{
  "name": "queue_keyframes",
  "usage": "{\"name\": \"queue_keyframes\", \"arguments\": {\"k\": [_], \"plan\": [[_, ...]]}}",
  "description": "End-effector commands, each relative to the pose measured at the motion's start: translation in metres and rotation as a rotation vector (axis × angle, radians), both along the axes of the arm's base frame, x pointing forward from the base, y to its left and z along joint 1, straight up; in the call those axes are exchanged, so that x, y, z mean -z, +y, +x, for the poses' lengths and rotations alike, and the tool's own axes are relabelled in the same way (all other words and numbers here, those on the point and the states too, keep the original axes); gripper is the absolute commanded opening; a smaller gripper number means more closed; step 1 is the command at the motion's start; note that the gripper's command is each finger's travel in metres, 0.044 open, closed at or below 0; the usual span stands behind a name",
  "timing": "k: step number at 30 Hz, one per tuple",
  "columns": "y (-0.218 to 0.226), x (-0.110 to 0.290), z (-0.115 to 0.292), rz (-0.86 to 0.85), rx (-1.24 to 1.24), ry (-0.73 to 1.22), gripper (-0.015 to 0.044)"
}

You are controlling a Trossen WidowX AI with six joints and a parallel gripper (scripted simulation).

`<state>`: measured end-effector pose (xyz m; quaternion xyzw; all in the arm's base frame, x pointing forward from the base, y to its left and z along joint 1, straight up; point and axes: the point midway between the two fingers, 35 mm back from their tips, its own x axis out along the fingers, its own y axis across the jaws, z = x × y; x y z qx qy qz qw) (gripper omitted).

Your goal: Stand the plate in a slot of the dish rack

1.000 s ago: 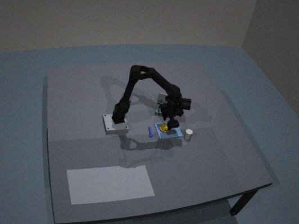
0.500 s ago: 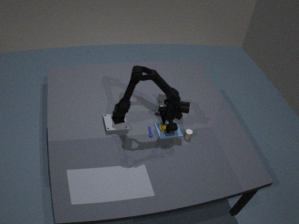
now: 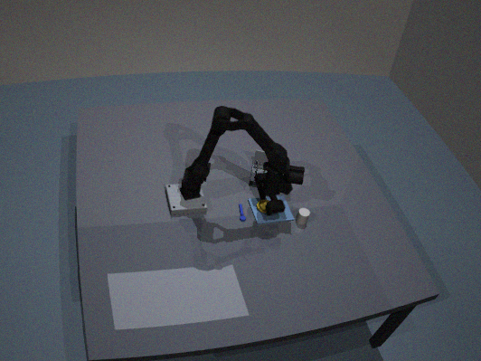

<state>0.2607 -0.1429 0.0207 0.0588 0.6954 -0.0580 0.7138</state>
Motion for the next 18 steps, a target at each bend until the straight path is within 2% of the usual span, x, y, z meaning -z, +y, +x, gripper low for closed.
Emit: {"name": "queue_keyframes", "arguments": {"k": [1,6,11,18], "plan": [[-0.001,0.001,0.000,-0.004,0.000,0.003,0.0351],[-0.001,0.001,0.000,-0.004,0.000,0.003,0.0318],[-0.001,-0.004,0.001,-0.004,0.003,0.005,0.0187],[-0.005,-0.031,0.005,-0.004,0.015,0.011,0.0003]]}}
